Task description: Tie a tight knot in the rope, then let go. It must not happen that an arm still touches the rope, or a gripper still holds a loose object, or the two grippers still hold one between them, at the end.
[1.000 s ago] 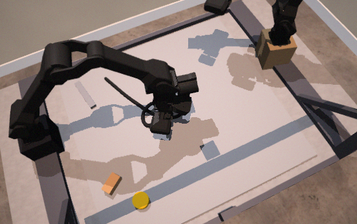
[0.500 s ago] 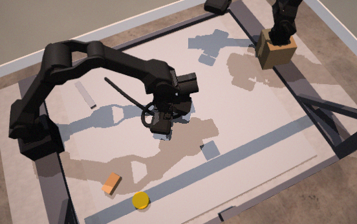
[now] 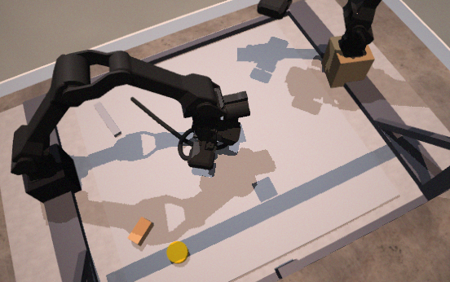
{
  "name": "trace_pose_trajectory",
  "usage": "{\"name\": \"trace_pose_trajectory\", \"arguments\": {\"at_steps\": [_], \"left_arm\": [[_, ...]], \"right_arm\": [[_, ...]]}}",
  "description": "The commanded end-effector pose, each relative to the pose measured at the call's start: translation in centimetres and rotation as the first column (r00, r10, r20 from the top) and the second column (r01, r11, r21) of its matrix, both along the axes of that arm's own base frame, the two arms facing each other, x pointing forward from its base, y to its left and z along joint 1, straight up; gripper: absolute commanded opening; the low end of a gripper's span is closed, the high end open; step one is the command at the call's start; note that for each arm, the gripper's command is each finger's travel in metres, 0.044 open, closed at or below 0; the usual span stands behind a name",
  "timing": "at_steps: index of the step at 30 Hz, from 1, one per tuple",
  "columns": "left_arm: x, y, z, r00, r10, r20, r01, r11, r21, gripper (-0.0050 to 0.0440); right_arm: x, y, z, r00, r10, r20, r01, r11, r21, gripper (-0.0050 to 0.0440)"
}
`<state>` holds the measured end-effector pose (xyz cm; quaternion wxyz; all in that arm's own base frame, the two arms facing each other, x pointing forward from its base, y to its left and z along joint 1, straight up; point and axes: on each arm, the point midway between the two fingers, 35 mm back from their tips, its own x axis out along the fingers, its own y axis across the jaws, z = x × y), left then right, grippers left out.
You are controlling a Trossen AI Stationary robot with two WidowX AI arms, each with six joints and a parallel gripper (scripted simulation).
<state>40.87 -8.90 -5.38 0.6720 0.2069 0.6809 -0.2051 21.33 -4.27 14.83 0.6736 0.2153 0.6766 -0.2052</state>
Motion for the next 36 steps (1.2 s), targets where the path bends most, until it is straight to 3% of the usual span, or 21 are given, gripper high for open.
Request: {"name": "trace_pose_trajectory", "arguments": {"at_steps": [1,16,36], "left_arm": [[0.9,-0.3,2.5,0.999,-0.002,0.045,0.002,1.0,-0.013,0.005],[0.8,-0.2,4.6,0.999,-0.002,0.045,0.002,1.0,-0.013,0.005],[-0.3,-0.4,4.6,0.999,-0.002,0.044,0.002,1.0,-0.013,0.005]], "right_arm": [[0.1,0.0,0.4,1.0,0.004,0.018,-0.004,1.0,0.001,0.01],[0.1,0.0,0.4,1.0,0.004,0.018,-0.004,1.0,0.001,0.01],[0.1,0.0,0.4,1.0,0.004,0.018,-0.004,1.0,0.001,0.01]]}}
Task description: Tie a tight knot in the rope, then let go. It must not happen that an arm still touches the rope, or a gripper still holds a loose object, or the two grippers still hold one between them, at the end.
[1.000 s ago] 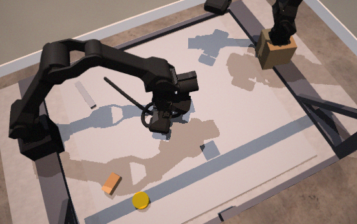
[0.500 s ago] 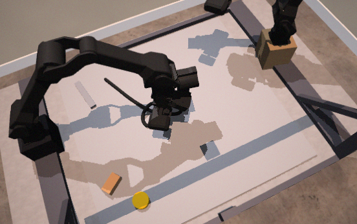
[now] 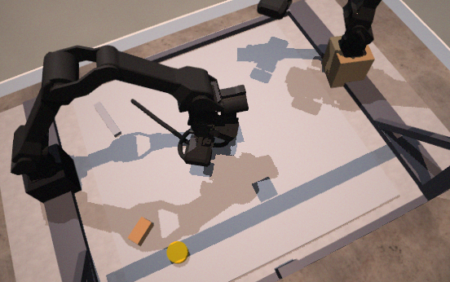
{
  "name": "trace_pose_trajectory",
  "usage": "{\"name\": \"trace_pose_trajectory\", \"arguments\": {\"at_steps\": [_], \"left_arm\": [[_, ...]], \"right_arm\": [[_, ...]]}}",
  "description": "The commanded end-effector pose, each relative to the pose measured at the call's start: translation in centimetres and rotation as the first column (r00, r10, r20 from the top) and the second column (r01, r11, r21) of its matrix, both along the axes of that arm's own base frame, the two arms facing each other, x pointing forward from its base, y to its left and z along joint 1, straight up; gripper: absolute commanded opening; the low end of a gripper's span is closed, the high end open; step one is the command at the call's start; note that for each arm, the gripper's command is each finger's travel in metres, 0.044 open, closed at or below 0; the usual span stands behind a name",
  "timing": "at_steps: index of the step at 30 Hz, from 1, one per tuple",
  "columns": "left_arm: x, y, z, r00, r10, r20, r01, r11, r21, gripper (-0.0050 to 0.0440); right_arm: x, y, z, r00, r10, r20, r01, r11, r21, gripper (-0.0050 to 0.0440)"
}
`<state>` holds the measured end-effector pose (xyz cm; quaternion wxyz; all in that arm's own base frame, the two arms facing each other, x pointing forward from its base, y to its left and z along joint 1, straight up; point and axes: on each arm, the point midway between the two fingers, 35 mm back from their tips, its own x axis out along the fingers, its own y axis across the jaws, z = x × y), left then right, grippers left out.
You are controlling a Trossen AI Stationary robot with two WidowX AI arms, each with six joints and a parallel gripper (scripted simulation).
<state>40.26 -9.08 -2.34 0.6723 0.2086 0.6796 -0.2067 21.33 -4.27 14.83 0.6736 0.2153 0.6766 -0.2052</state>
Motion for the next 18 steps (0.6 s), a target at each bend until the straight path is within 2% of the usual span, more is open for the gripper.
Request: {"name": "trace_pose_trajectory", "arguments": {"at_steps": [1,18], "left_arm": [[0.2,-0.3,1.6,0.999,0.003,0.042,-0.003,1.0,-0.013,0.005],[-1.5,-0.6,1.5,0.999,0.003,0.04,-0.003,1.0,-0.013,0.005]], "right_arm": [[0.1,0.0,0.4,1.0,0.004,0.018,-0.004,1.0,0.001,0.01],[0.1,0.0,0.4,1.0,0.004,0.018,-0.004,1.0,0.001,0.01]]}}
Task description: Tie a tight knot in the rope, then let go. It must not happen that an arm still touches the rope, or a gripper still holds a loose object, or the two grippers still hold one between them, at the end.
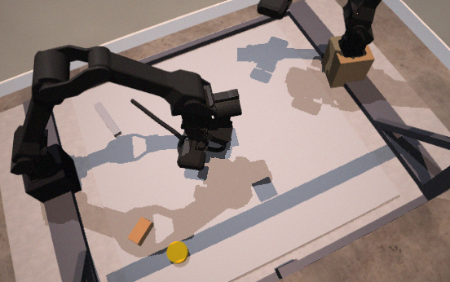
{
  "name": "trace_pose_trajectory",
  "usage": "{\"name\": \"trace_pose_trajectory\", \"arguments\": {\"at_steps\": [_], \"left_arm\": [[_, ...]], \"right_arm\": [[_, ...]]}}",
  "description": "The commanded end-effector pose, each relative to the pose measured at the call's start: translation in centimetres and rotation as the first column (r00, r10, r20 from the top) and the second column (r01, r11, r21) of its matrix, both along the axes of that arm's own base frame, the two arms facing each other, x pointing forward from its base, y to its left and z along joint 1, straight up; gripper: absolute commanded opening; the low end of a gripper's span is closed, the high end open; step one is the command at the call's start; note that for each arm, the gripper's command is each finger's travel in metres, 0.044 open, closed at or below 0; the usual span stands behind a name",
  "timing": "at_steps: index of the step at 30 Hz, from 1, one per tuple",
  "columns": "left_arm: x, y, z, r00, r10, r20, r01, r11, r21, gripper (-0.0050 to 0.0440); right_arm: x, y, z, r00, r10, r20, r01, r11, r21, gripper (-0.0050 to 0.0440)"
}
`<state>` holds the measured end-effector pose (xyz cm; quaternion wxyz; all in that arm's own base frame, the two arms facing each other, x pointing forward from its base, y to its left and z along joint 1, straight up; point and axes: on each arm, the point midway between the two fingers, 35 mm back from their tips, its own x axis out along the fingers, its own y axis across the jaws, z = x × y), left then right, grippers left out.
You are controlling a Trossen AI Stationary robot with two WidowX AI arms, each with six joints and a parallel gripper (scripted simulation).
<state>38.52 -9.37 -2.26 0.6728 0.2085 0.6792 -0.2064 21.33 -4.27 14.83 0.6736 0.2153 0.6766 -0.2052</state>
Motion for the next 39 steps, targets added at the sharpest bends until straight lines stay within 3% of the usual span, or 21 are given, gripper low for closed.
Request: {"name": "trace_pose_trajectory", "arguments": {"at_steps": [1,39], "left_arm": [[0.2,-0.3,1.4,0.999,0.003,0.039,-0.002,1.0,-0.013,0.005],[-3.9,-1.0,1.2,0.999,0.003,0.036,-0.002,1.0,-0.014,0.005]], "right_arm": [[0.1,0.0,0.4,1.0,0.004,0.018,-0.004,1.0,0.001,0.01],[0.1,0.0,0.4,1.0,0.004,0.018,-0.004,1.0,0.001,0.01]]}}
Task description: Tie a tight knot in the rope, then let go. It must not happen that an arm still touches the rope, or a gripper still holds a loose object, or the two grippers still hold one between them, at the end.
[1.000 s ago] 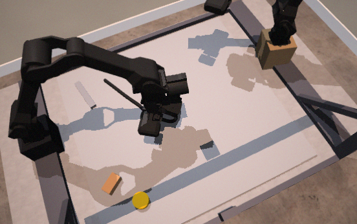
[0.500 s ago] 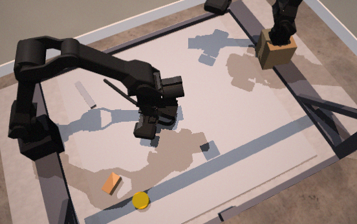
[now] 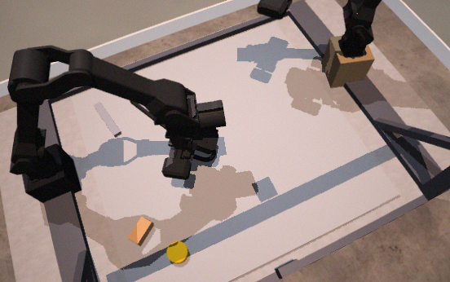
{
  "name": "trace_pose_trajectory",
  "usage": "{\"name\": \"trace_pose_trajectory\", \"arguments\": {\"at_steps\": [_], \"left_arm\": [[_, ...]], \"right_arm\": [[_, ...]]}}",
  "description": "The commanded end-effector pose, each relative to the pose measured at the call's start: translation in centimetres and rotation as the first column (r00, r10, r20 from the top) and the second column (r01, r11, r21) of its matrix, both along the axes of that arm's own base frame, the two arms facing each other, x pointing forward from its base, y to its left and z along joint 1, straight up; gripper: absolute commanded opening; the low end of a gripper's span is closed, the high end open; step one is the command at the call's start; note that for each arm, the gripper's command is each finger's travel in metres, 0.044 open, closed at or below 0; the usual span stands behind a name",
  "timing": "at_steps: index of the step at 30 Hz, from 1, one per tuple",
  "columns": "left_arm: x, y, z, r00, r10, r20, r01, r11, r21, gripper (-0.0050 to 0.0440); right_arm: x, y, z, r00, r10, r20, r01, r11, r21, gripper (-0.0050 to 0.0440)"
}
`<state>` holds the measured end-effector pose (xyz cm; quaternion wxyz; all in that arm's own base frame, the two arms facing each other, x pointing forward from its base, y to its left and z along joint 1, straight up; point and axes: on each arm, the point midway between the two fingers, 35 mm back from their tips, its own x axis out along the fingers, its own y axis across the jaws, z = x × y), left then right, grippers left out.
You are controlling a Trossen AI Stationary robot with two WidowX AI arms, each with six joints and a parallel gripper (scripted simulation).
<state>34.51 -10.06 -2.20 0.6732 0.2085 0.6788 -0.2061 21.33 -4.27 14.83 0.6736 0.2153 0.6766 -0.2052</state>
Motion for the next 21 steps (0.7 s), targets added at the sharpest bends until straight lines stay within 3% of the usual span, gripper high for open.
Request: {"name": "trace_pose_trajectory", "arguments": {"at_steps": [1,21], "left_arm": [[0.0,-0.3,1.1,0.999,0.002,0.035,-0.002,1.0,-0.014,0.005],[-2.0,-0.7,1.1,0.999,0.002,0.033,-0.002,1.0,-0.014,0.005]], "right_arm": [[0.1,0.0,0.4,1.0,0.004,0.018,-0.004,1.0,0.001,0.01],[0.1,0.0,0.4,1.0,0.004,0.018,-0.004,1.0,0.001,0.01]]}}
